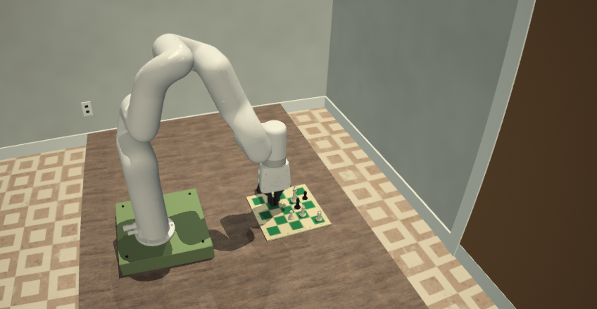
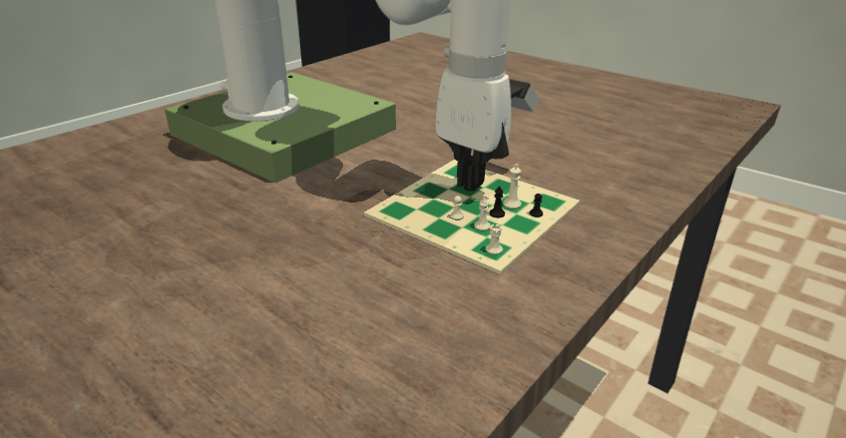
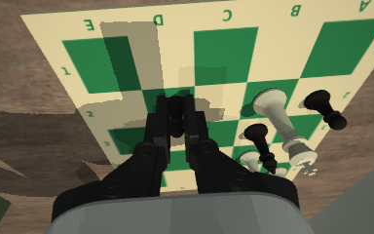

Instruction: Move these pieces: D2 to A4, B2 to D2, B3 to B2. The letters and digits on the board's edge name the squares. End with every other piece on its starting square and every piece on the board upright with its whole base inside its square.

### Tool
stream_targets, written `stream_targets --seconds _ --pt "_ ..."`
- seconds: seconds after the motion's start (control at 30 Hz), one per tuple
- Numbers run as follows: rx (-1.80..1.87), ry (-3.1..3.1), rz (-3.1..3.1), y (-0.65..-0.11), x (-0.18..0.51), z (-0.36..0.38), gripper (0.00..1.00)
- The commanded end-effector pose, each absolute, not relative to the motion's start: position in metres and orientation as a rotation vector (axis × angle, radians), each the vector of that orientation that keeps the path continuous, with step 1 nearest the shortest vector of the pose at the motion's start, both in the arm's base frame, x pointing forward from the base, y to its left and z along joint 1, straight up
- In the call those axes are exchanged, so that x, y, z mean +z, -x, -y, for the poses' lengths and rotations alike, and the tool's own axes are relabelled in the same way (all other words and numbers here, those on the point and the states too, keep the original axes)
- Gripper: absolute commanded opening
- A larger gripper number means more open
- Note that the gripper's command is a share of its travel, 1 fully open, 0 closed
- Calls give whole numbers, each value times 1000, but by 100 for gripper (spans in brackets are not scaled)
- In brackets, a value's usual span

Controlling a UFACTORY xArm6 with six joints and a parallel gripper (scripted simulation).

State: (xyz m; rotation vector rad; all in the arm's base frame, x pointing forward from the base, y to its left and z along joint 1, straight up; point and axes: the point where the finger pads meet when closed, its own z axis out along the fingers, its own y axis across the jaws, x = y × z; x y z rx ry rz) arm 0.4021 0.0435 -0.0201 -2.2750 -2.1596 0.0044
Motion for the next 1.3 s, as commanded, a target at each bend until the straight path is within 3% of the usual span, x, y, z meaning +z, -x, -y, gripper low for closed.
stream_targets --seconds 0.0,1.27 --pt "6 2274 2159 -402 -20 -43 0" --pt "6 2274 2159 -402 7 -43 0"
